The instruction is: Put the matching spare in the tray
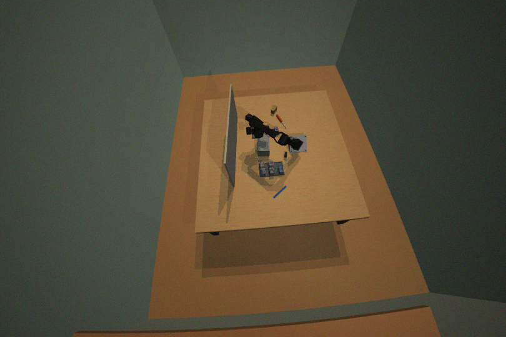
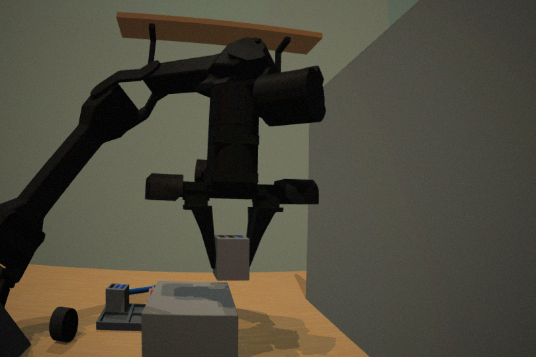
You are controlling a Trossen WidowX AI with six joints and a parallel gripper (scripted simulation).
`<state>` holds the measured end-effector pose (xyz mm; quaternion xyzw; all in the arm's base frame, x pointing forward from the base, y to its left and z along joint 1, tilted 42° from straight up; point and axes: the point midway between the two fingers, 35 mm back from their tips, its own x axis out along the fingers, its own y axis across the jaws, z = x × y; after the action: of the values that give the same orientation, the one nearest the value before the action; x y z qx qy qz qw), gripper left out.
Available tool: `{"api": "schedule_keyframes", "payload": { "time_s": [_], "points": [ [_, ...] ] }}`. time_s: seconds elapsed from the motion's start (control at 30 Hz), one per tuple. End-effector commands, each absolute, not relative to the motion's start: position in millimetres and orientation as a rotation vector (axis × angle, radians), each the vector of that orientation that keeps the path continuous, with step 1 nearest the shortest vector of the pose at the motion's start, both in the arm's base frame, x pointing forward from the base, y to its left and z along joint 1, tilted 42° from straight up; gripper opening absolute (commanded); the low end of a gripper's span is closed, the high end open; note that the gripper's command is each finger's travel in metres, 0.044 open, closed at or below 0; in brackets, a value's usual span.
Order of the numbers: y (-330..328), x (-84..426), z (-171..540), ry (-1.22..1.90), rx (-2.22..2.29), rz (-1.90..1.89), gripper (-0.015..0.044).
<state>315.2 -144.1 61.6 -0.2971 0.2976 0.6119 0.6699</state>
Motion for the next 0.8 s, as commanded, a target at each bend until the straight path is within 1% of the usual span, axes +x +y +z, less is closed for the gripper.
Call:
{"api": "schedule_keyframes", "payload": {
  "time_s": [0.0,0.77],
  "points": [
    [-161.0,319.6,48.3,0.665,-0.691,1.377,0.0000],
    [-223.5,319.2,-44.0,0.609,-0.721,1.411,0.0000]
  ]
}}
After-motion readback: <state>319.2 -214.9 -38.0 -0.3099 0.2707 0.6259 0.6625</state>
